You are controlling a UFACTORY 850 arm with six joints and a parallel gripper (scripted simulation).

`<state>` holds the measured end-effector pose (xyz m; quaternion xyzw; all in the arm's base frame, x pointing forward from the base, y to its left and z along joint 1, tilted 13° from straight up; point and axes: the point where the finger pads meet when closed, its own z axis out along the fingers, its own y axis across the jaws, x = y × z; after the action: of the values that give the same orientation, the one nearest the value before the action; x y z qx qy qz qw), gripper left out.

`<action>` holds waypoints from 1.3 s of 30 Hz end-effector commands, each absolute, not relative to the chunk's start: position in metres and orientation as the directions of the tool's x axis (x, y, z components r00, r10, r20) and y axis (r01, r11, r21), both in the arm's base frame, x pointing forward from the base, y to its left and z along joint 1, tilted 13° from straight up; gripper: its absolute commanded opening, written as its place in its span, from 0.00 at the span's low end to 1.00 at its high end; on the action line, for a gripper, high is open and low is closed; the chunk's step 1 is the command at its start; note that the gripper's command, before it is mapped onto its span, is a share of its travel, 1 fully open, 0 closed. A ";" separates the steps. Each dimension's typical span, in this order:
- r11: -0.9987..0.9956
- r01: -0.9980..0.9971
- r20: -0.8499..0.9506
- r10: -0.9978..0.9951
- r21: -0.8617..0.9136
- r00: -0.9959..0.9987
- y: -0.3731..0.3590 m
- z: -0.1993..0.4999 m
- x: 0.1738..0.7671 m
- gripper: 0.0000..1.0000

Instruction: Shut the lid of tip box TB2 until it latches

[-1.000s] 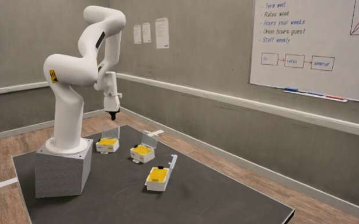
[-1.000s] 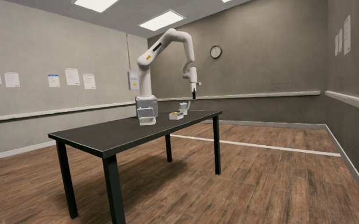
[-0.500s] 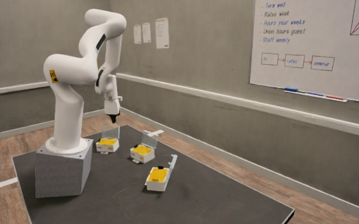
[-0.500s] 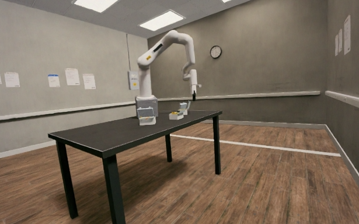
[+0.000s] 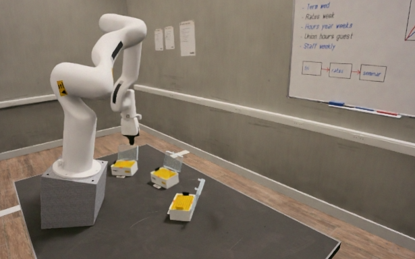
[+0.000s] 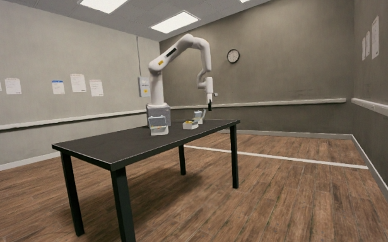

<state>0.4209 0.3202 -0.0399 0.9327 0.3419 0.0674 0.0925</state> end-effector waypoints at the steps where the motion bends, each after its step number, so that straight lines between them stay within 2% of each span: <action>1: -0.749 0.625 0.065 0.650 0.219 0.757 0.321 -0.039 0.421 0.00; 39: -0.749 0.625 0.065 0.650 0.219 0.757 0.296 -0.037 0.391 0.00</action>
<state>0.3940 0.2985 -0.0377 0.9328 0.3419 0.0666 0.0927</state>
